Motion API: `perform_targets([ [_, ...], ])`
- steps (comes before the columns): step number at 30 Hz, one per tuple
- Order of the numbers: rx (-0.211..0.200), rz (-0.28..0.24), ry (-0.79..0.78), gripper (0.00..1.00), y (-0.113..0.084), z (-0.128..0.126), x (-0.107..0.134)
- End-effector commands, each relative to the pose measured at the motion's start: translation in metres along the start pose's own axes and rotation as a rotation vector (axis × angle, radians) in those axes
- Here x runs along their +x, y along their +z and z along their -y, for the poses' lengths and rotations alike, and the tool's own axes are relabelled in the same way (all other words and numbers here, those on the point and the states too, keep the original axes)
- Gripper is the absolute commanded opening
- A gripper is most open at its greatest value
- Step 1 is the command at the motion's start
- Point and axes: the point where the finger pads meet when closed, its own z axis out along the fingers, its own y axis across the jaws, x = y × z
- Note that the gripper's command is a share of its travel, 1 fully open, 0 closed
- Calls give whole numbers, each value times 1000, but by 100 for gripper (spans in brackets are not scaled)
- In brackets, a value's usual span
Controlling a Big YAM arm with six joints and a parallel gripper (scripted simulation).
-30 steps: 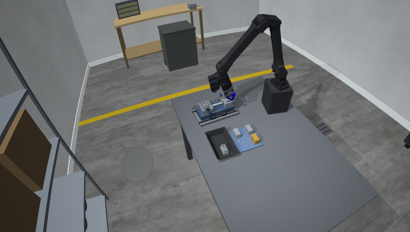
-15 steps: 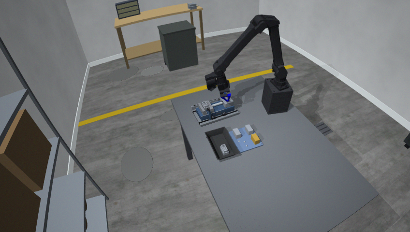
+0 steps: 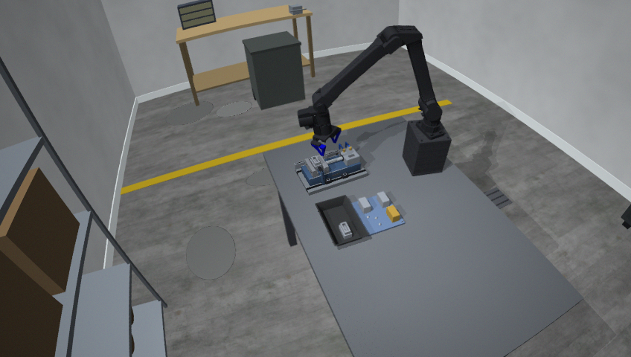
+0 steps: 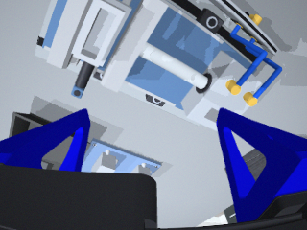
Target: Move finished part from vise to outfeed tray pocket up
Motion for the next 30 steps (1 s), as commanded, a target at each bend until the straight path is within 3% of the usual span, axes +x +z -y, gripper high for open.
perform_targets([
  [1,-65,46,222,100,-21,-18,-35],
  [7,-142,42,468,100,-33,-40,-61],
  [16,-174,40,562,100,-47,-49,-69],
  [21,-167,35,563,100,-43,-47,-66],
  [22,-167,35,563,0,-43,-46,-66],
  [30,-167,35,560,0,-43,-46,-66],
])
